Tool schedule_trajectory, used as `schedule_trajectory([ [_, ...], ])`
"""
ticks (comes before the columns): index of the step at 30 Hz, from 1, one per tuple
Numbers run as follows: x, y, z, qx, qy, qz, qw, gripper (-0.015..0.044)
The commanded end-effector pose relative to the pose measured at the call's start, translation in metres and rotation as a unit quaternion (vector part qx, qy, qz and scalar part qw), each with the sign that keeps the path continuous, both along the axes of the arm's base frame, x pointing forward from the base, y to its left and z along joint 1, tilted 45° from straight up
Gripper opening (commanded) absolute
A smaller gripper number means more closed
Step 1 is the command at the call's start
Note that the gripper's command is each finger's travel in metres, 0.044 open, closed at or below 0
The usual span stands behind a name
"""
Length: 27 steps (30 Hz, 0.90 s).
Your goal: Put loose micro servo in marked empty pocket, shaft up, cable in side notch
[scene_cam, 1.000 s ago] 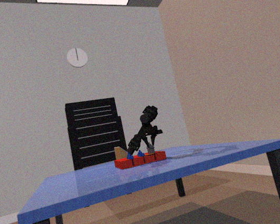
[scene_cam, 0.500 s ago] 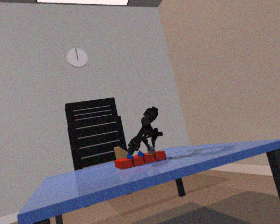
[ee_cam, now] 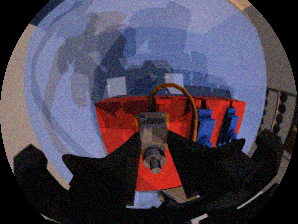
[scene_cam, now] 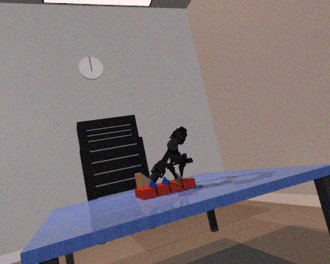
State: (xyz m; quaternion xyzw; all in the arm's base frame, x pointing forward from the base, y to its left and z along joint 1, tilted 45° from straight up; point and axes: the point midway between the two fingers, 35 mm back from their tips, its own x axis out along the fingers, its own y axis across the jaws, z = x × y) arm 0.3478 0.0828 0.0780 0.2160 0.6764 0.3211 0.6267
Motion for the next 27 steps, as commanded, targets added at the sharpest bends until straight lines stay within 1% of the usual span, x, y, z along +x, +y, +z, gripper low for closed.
schedule_trajectory([
  [1,-0.001,0.002,-0.003,0.001,0.002,-0.004,1.0,0.0],
  [6,-0.001,0.005,-0.006,0.001,0.002,-0.004,1.0,0.0],
  [13,-0.001,0.004,-0.005,0.001,0.002,-0.004,1.0,0.0184],
  [16,0.0,0.0,-0.001,0.001,0.002,-0.004,1.0,0.0187],
  [21,-0.001,-0.02,0.021,0.001,0.002,-0.004,1.0,0.0187],
  [26,-0.001,-0.021,0.02,0.001,0.002,-0.004,1.0,0.0187],
  [27,-0.004,-0.021,0.019,0.001,0.006,-0.009,1.0,0.0214],
])
